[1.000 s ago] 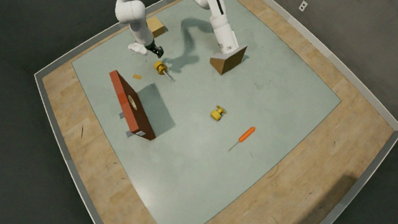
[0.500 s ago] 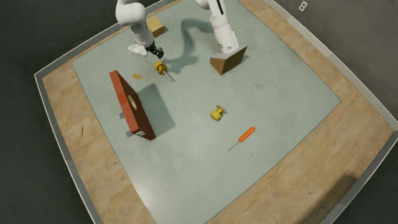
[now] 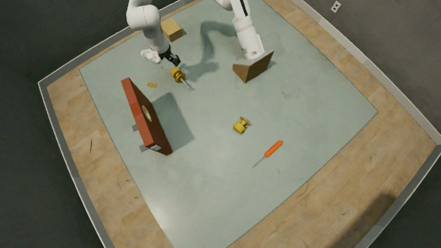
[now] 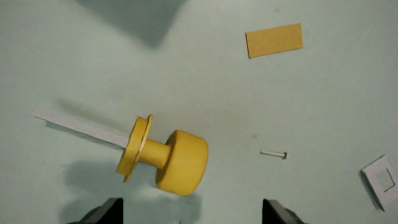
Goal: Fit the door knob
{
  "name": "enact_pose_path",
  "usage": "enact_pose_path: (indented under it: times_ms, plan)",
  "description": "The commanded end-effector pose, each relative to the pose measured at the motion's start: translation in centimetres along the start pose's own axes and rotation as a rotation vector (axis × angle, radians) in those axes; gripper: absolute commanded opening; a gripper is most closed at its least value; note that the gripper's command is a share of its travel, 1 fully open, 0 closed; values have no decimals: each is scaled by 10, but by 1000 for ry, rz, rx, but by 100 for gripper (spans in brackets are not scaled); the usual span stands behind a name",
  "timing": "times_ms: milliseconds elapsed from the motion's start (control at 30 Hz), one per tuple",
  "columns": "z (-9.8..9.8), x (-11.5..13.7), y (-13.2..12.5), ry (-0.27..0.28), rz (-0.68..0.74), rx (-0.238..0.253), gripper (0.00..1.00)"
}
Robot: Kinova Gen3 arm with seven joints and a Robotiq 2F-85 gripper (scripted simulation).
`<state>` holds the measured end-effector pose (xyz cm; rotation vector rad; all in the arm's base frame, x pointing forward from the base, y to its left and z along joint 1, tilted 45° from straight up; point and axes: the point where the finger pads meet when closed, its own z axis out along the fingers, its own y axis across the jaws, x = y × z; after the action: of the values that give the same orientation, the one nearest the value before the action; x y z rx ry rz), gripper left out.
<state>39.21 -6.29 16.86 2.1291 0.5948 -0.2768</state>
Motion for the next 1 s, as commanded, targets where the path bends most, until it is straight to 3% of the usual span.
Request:
enact_pose_path:
  times_ms: [0,333,700,967]
  plan:
    - [0,-1,-1,-19,64,-1,90]
    - [1,0,-1,-54,267,-4,90]
    - [1,1,-1,-73,384,-8,90]
    - [10,9,1,-61,392,-7,90]
